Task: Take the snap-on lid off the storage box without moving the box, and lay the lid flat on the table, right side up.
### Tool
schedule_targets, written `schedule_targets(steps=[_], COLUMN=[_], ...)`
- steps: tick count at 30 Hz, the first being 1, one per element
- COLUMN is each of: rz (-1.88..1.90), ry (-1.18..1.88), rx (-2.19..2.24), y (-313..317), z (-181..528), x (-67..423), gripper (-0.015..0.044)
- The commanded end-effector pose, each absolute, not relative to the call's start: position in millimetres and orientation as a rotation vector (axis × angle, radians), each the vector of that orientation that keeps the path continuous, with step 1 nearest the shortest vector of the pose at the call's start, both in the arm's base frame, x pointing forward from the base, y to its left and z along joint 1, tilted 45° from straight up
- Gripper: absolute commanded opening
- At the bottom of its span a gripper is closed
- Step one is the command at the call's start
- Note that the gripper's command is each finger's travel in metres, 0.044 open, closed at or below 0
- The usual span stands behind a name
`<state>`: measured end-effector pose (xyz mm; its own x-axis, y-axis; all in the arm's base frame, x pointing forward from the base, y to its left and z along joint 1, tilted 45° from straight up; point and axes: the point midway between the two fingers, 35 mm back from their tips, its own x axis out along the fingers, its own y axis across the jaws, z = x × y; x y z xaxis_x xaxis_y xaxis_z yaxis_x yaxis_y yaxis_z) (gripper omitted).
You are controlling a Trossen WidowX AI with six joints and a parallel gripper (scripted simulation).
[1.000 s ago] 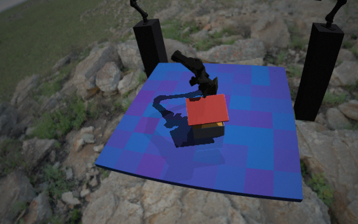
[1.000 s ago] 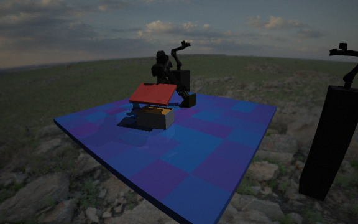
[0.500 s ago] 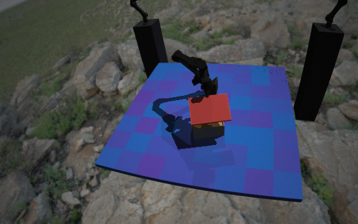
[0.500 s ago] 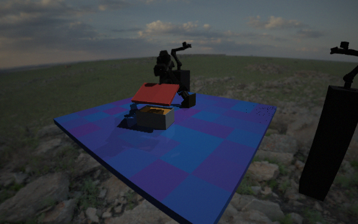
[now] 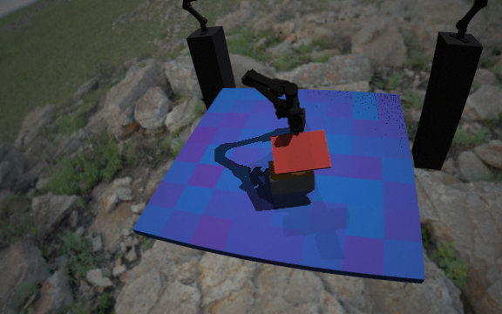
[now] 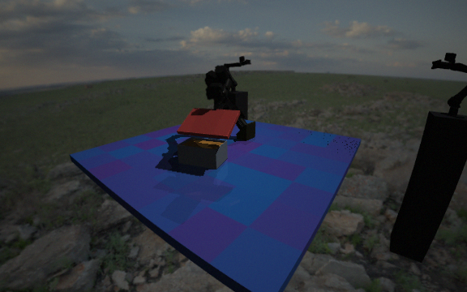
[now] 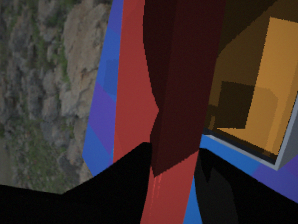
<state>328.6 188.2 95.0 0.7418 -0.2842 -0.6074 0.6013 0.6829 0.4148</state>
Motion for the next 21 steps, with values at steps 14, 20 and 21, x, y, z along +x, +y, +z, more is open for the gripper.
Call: schedule_targets(steps=[14, 20, 21], rz=[-0.519, -0.519, -0.519], ry=[0.530, 0.530, 0.530], rx=[0.653, 0.653, 0.654], y=[213.0, 220.9, 222.3], z=[73.4, 65.5, 64.2], x=[316.1, 311.7, 311.0], gripper=[0.0000, 0.0000, 0.0000])
